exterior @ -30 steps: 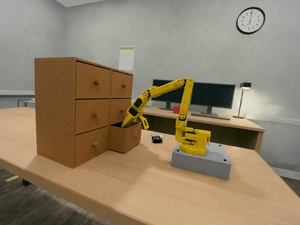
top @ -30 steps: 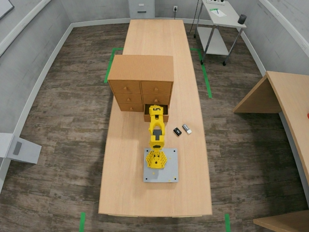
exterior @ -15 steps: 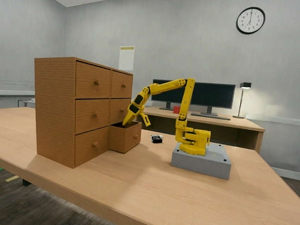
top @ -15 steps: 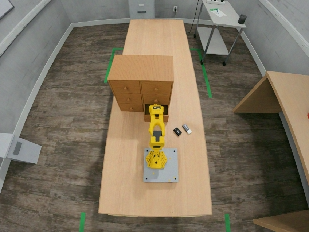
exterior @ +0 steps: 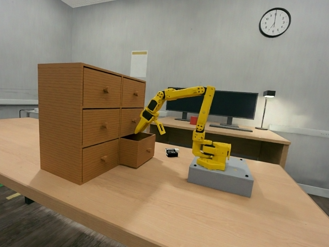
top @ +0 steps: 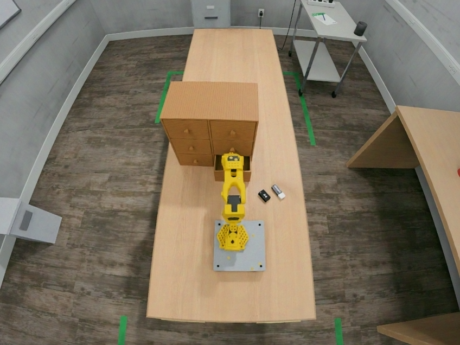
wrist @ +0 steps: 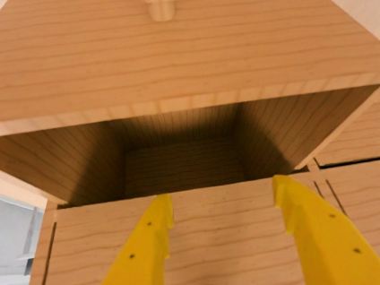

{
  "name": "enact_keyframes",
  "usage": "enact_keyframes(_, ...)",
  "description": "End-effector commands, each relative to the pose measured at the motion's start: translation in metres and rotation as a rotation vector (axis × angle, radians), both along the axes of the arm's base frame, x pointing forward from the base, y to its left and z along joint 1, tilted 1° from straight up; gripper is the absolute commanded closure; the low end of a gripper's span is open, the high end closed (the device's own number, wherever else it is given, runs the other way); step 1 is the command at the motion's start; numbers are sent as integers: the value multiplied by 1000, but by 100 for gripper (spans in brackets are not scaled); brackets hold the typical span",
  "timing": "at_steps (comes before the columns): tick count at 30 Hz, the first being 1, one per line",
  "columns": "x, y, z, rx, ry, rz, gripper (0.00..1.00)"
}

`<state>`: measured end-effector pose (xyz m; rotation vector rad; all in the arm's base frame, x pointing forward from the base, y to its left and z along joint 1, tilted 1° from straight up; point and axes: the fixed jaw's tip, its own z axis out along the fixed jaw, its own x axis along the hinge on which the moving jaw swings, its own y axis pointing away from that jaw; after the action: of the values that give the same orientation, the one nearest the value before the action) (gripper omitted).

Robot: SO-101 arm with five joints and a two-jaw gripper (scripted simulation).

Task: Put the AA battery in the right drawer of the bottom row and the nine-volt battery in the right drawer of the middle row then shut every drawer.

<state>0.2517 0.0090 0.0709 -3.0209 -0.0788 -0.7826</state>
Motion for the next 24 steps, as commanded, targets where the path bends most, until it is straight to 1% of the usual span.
enact_keyframes(1,3,0,7,8,-27,-10,75)
enact_keyframes(7,3,0,7,8,-27,-10,75)
enact_keyframes(15,-18,-1,14,9,-27,-12,75)
enact_keyframes(22,-35,-2,17,11,-26,-14,75)
enact_keyframes(24,-35,-2,17,11,-26,-14,75)
